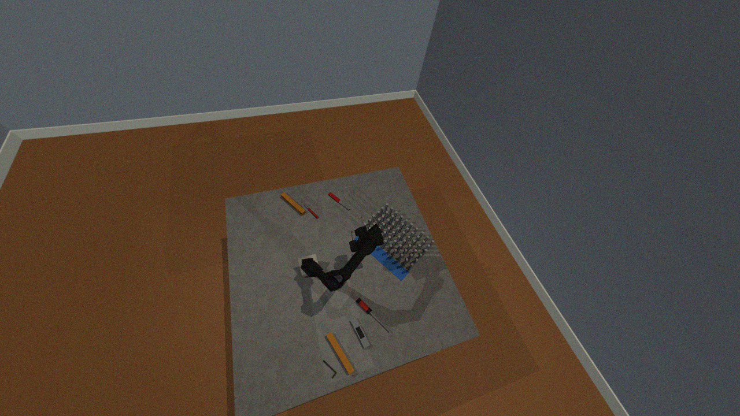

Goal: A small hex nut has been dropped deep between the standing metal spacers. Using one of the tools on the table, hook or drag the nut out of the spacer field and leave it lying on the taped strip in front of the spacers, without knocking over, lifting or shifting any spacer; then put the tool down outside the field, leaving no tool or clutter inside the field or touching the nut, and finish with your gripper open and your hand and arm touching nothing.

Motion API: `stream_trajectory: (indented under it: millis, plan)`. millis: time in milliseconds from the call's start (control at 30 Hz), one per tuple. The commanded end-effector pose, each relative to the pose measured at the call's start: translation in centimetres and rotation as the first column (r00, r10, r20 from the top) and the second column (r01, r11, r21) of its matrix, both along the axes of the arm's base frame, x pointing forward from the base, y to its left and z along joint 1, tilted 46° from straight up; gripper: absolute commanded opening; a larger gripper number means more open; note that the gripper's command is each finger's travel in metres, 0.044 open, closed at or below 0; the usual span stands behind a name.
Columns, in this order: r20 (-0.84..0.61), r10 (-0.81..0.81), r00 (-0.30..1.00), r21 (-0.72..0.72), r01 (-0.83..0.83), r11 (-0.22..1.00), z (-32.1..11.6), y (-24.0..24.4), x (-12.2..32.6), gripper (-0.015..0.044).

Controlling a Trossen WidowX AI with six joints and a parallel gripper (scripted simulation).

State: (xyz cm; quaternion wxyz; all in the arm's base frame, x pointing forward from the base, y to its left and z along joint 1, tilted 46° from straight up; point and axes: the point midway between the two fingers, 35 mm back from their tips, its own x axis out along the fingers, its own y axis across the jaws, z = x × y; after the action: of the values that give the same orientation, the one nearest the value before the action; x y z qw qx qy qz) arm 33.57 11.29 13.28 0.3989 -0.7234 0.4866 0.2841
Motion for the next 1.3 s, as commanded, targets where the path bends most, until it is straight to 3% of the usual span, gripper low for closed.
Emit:
stream_trajectory:
  millis: [0, 567, 1267]
  plan:
    - [-0.073, 0.078, 0.994, -0.004, -0.079, 0.997, -1.1, 1.9, 0.4, 0.0000]
    - [-0.381, 0.350, 0.856, 0.018, -0.372, 0.928, -7.1, 8.8, 0.4, 0.0000]
    - [-0.656, 0.562, 0.504, 0.174, -0.623, 0.762, -16.1, 15.9, -2.8, 0.0000]
